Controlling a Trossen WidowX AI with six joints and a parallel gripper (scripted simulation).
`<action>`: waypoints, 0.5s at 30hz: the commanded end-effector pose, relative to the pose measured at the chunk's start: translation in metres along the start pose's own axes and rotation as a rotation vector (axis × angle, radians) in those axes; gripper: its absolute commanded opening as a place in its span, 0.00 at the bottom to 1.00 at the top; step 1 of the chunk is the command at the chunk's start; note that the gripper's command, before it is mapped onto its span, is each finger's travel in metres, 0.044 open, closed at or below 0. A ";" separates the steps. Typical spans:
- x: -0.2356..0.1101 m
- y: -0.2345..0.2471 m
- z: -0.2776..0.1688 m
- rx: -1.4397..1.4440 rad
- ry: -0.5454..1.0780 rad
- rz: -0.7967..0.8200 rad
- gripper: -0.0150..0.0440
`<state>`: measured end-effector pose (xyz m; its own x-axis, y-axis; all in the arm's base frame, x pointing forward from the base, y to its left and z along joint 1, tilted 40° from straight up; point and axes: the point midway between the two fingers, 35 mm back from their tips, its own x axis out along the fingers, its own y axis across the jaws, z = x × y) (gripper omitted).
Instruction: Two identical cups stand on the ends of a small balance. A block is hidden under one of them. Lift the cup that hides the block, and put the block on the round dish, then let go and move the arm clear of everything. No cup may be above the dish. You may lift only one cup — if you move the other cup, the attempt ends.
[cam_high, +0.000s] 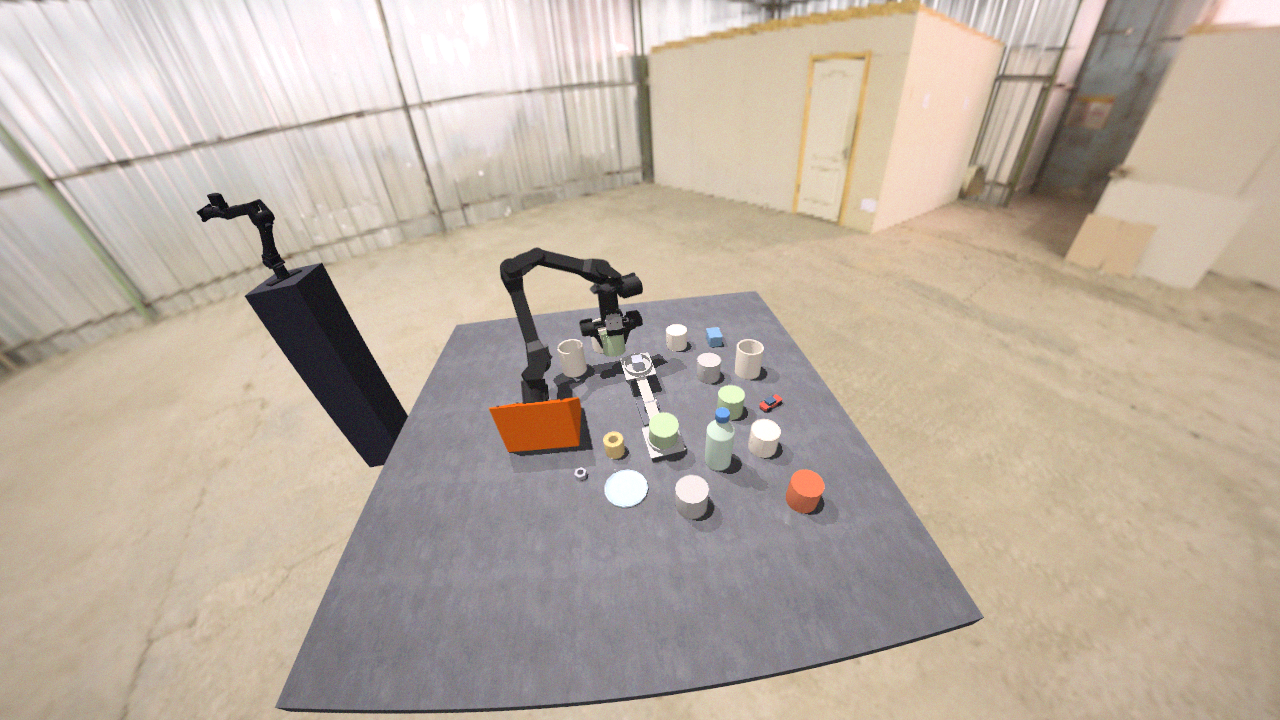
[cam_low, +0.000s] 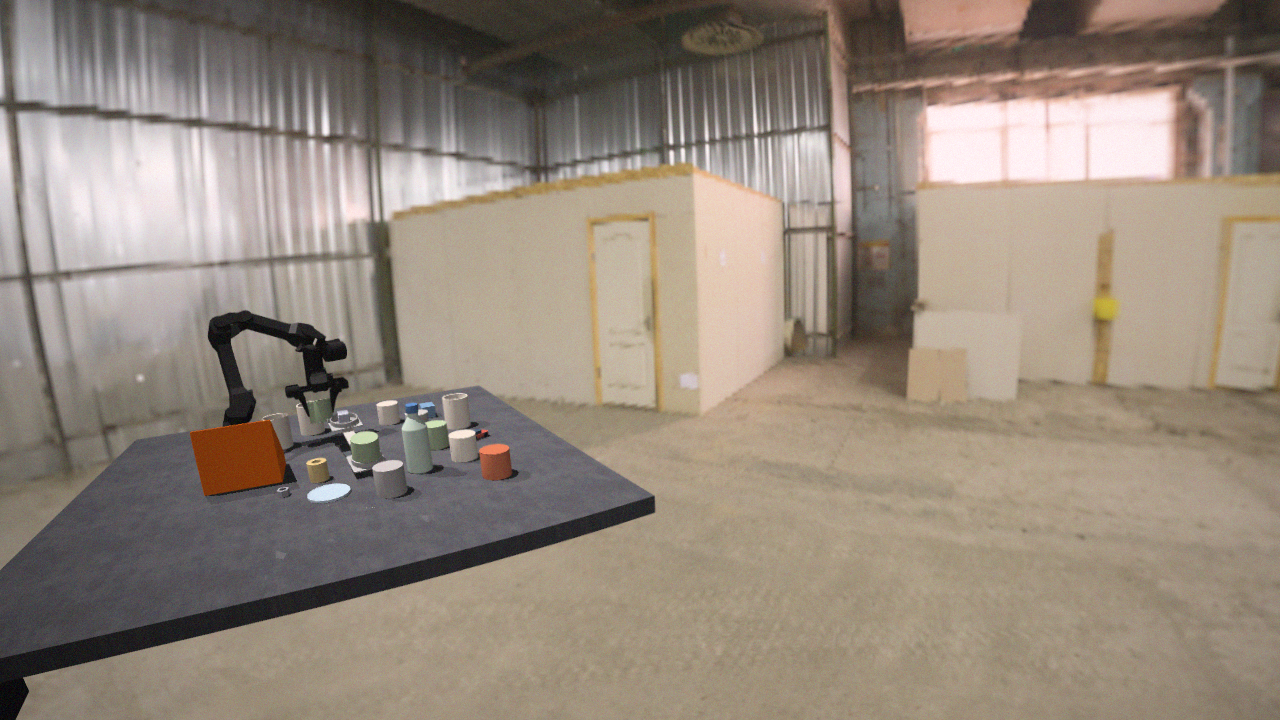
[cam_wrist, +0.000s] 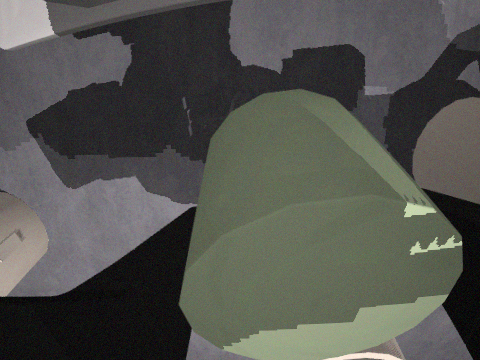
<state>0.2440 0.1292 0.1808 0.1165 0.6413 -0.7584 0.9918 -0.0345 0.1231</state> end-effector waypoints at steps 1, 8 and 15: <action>0.005 -0.001 -0.002 0.006 -0.001 0.010 0.25; 0.036 -0.001 -0.002 0.006 0.000 0.010 0.25; 0.041 -0.002 -0.002 0.006 0.001 0.011 0.25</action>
<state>0.2462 0.1562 0.1534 0.1236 0.6446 -0.7544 0.9909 -0.0392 0.1288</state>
